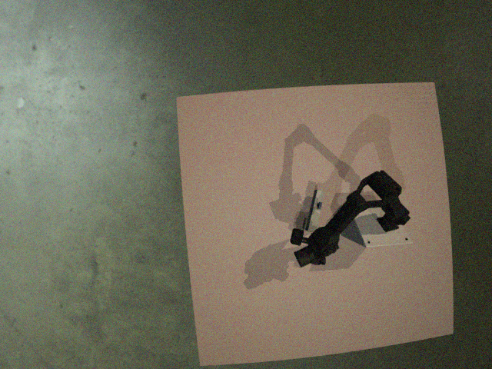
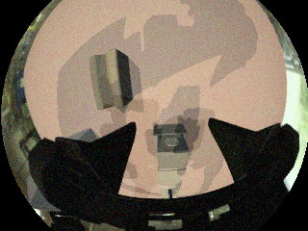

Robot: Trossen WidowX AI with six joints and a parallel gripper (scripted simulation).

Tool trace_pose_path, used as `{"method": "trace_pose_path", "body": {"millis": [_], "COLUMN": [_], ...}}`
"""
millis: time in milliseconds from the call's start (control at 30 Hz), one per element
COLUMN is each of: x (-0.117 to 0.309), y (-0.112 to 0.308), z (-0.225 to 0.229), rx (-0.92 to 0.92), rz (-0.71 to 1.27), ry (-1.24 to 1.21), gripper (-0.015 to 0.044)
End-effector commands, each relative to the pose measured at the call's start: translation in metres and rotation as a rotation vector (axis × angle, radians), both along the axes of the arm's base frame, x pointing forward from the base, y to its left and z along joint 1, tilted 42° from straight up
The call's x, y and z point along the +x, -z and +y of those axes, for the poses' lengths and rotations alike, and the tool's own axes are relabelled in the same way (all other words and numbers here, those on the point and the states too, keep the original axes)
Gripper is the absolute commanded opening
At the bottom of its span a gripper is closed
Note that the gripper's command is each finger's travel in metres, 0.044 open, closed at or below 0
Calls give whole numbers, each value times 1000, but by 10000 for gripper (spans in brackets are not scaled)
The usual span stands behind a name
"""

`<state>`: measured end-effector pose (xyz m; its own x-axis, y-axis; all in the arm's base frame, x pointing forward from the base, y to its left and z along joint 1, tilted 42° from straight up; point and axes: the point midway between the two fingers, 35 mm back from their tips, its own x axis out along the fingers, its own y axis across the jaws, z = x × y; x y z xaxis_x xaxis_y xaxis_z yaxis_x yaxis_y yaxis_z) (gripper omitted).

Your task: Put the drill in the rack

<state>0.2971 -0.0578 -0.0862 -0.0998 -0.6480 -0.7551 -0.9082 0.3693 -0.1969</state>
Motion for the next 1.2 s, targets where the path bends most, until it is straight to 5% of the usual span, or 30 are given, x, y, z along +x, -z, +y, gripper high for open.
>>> {"method": "trace_pose_path", "body": {"millis": [0, 833, 1167], "x": [-3, -19, -17], "y": [0, 2, 3], "z": [-8, -42, -39], "rx": [-3, -7, -3], "rz": [1, 3, 2], "ry": [-3, -3, 0], "gripper": [440, 440, 177]}}
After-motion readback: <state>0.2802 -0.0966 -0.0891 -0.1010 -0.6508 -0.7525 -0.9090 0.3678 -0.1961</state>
